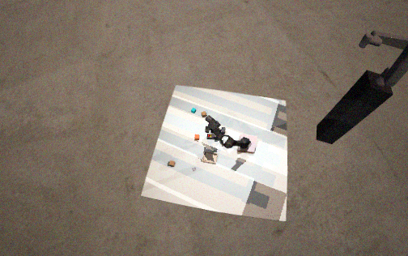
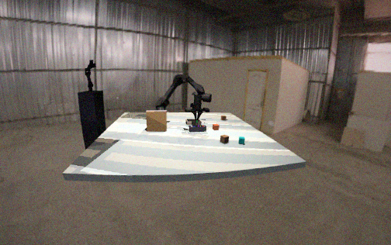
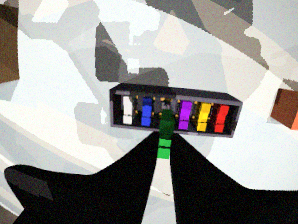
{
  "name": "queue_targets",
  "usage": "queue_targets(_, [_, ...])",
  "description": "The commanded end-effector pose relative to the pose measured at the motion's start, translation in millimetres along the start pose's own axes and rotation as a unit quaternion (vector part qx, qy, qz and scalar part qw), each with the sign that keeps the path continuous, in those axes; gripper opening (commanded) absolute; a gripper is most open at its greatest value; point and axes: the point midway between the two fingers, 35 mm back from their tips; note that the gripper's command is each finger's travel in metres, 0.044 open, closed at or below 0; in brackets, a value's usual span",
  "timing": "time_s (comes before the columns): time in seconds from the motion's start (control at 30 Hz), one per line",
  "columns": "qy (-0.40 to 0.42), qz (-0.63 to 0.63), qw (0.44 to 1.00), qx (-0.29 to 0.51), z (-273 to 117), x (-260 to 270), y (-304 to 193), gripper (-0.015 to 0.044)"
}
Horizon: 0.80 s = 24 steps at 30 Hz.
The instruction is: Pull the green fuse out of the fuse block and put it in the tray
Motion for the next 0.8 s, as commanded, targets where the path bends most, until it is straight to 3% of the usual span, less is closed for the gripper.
queue_targets(0.0, [-0.001, -0.004, 1.000, 0.003, -8.5, -0.9, -0.9, 0.0000])
queue_targets(0.23, [0.000, -0.003, 1.000, 0.006, -10.1, -7.2, 7.7, 0.0000])
queue_targets(0.77, [-0.001, -0.002, 1.000, 0.014, -10.7, -55.6, 119.1, 0.0000])
Point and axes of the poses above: the point midway between the two fingers, 35 mm back from their tips, its own z axis out along the fingers, its own x axis across the jaws, y = z × x, and after that the axes turned 8 degrees about -z, right-handed
